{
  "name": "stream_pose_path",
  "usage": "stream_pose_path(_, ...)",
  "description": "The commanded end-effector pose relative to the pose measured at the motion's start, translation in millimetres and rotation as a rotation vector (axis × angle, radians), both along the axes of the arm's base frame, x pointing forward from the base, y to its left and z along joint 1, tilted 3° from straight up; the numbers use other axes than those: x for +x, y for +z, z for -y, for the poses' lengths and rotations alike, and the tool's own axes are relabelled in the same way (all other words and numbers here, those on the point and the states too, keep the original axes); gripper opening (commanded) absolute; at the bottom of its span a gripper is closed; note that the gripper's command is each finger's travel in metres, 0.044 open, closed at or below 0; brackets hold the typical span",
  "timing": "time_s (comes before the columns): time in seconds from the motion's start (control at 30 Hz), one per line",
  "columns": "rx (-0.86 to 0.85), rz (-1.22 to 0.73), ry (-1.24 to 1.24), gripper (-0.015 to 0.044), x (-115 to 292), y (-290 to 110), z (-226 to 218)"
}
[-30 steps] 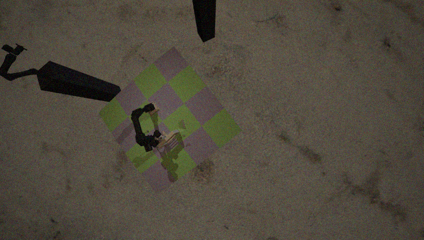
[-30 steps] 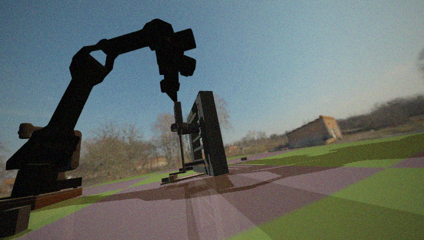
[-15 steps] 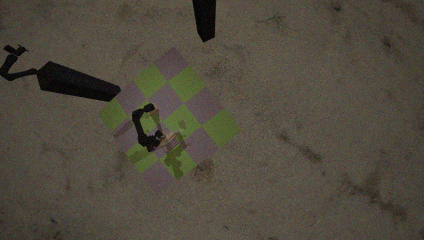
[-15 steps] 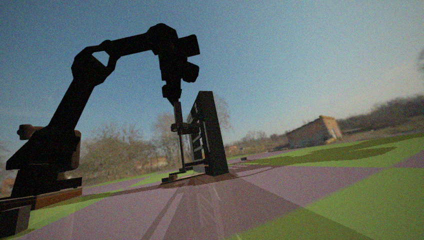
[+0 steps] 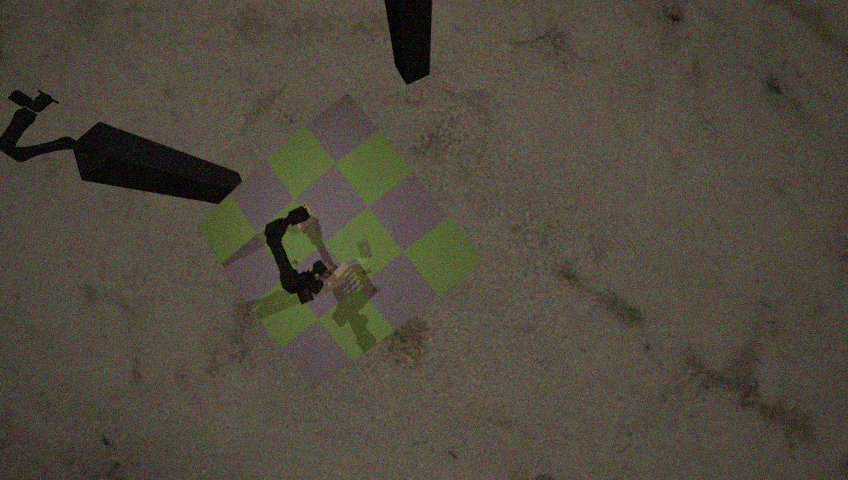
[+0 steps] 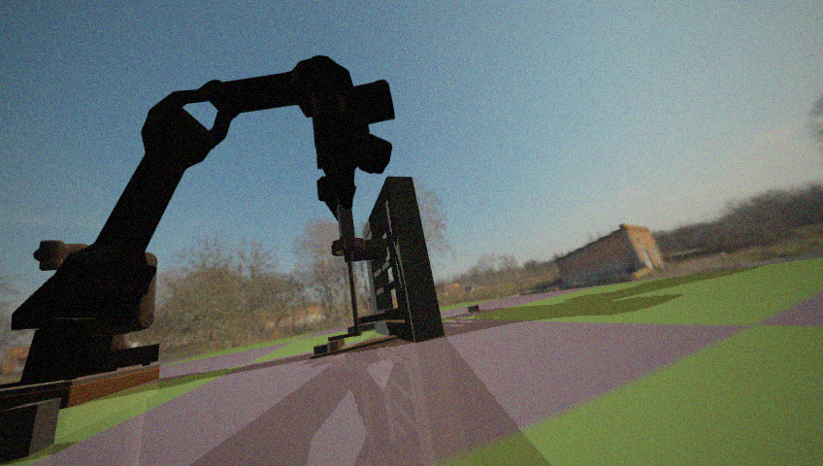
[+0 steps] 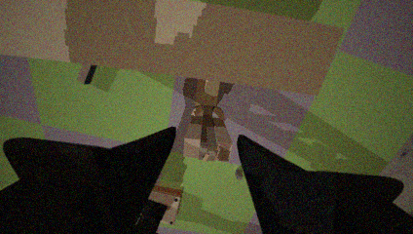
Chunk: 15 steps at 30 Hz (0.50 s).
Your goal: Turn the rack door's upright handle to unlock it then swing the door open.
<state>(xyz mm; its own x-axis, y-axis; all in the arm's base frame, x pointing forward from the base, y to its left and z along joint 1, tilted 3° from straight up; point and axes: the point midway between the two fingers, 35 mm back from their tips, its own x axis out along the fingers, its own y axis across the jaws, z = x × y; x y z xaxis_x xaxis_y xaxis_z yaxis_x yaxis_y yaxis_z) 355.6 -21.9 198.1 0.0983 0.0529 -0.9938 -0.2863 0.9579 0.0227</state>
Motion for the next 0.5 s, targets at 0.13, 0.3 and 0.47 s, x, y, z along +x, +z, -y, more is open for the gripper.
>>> stream_pose_path(0.13,-0.009,-0.033,0.000,0.0292,1,-18,0)
stream_pose_path(0.3,-0.011,-0.043,0.001,0.0292,1,-23,-1)
stream_pose_path(0.47,-0.011,-0.043,0.001,0.0161,1,-23,-1)
